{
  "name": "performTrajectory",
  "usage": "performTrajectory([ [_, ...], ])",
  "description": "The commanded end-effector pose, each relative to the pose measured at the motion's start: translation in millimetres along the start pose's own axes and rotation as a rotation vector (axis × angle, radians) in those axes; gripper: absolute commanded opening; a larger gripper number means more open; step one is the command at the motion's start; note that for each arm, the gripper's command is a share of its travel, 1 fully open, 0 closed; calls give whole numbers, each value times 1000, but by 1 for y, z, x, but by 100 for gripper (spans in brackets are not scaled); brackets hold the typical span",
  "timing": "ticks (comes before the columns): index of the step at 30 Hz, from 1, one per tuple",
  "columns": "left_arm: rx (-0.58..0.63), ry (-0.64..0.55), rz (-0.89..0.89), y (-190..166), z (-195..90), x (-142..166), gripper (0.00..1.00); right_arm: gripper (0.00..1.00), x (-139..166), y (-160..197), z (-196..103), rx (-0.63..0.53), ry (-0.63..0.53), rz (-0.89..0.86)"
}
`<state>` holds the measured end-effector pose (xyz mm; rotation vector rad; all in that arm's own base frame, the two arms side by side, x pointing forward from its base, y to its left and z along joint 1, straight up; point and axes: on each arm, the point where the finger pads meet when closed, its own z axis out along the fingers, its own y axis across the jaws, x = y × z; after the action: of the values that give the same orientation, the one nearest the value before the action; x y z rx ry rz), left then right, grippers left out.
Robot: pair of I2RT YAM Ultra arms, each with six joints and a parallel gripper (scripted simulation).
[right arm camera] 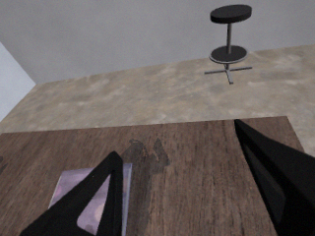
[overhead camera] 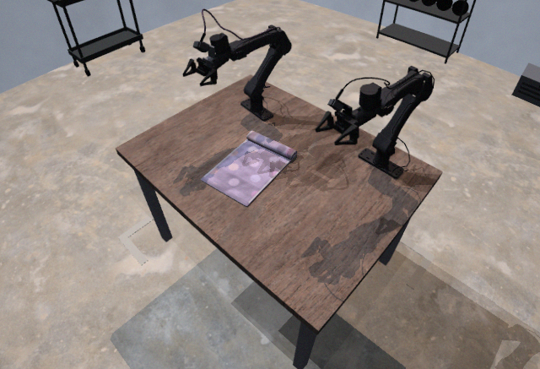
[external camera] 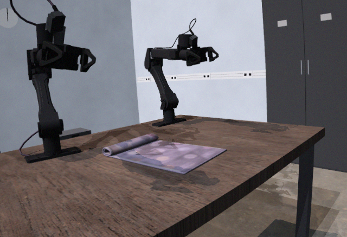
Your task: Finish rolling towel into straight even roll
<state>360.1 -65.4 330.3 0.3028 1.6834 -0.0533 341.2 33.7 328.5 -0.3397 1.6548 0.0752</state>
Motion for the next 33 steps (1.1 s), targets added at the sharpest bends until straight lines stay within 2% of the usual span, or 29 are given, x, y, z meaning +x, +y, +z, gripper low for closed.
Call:
performTrajectory([
  [1, 98, 22, 89, -33, -7, 15, 99, 99, 14, 29, -16, -167, -2, -121],
  [10, 346, 125, 280, -120, -11, 75, 99, 99, 80, 92, -46, -497, 63, -344],
  [12, 346, 125, 280, -120, -11, 75, 99, 99, 80, 92, -46, -497, 63, -344],
  [26, 714, 279, 564, -249, -17, 163, 98, 98, 177, 186, -91, -988, 161, -675],
  [29, 736, 288, 581, -257, -18, 168, 98, 98, 182, 192, -94, -1017, 167, -695],
  [33, 813, 320, 640, -284, -19, 187, 98, 98, 203, 212, -103, -1120, 188, -764],
])
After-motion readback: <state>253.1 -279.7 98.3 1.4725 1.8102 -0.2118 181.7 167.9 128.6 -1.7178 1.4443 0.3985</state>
